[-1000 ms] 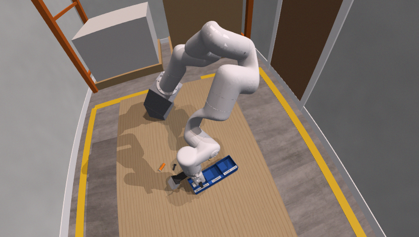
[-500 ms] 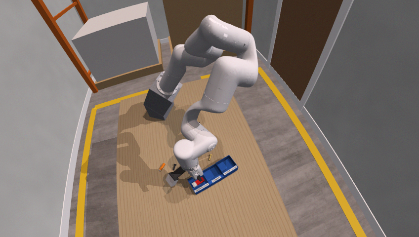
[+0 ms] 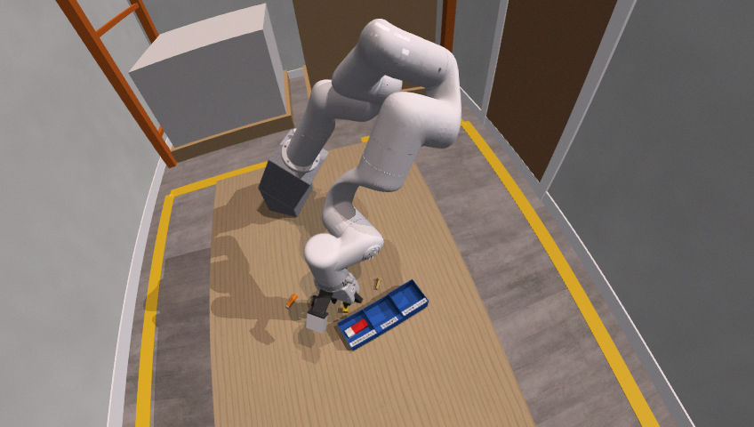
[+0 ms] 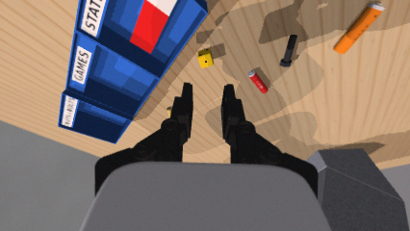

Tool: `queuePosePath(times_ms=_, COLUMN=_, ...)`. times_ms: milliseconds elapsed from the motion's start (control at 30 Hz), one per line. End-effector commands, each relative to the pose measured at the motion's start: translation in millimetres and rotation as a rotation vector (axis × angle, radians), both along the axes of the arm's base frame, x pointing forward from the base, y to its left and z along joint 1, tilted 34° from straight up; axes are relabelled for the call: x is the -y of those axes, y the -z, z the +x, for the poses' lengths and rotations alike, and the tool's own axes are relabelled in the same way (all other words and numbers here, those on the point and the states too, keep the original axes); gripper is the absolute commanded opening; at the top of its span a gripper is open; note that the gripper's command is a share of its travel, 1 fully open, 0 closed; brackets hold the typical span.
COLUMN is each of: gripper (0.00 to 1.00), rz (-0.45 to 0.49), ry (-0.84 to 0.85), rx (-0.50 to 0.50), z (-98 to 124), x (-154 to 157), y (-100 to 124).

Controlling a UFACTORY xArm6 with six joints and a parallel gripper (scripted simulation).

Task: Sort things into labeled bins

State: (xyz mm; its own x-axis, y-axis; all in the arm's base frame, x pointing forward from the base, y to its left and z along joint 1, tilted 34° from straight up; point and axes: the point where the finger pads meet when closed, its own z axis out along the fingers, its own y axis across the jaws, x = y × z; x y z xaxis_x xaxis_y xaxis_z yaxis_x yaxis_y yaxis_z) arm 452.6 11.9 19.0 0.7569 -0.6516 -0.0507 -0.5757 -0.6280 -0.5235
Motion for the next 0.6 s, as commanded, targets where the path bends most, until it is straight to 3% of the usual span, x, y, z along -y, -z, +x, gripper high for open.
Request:
queuePosePath(times_ms=0, gripper=0.3, rz=-0.043, ry=-0.126, rx=0.085, z=0.3, x=0.6, y=-0.6)
queuePosePath(times_ms=200, gripper=0.3, rz=-0.094, ry=-0.275, rx=0.182, z=0.2, x=0.6, y=-0.5)
queuePosePath(times_ms=567, gripper=0.3, rz=-0.094, ry=-0.275, rx=0.182, z=0.3, x=0.5, y=-0.5)
